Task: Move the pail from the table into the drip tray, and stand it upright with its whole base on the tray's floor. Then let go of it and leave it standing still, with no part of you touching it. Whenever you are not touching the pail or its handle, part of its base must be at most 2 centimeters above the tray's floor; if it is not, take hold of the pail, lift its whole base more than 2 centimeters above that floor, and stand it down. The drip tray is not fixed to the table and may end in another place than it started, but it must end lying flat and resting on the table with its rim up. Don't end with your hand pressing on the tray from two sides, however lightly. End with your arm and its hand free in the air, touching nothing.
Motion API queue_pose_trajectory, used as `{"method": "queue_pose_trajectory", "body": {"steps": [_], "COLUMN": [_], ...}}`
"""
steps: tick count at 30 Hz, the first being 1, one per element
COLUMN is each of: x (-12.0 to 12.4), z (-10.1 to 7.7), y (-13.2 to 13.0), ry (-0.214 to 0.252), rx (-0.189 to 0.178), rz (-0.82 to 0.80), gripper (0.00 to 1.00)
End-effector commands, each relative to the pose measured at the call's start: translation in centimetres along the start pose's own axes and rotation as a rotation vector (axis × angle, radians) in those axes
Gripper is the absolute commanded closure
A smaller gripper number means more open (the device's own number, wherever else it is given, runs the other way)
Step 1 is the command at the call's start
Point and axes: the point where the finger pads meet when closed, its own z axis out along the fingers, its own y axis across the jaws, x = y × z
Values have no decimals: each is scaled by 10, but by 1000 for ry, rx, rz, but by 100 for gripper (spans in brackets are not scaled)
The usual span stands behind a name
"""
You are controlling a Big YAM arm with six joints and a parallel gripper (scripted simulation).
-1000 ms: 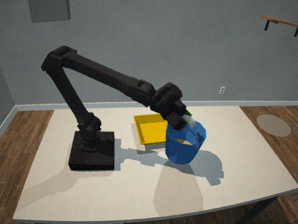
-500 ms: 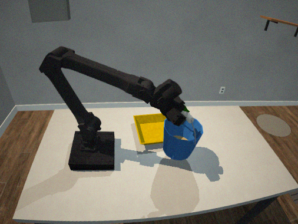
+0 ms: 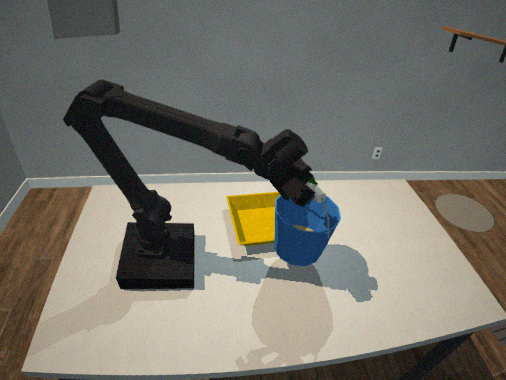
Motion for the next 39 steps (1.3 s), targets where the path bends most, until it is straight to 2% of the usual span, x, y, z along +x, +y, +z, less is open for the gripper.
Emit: {"method": "queue_pose_trajectory", "body": {"steps": [1,39], "x": [10,75], "z": [-34,-27], "y": [63,65], "ry": [-19,95], "rx": [-136,-98], "rz": [-102,-169], "gripper": [80,80]}}
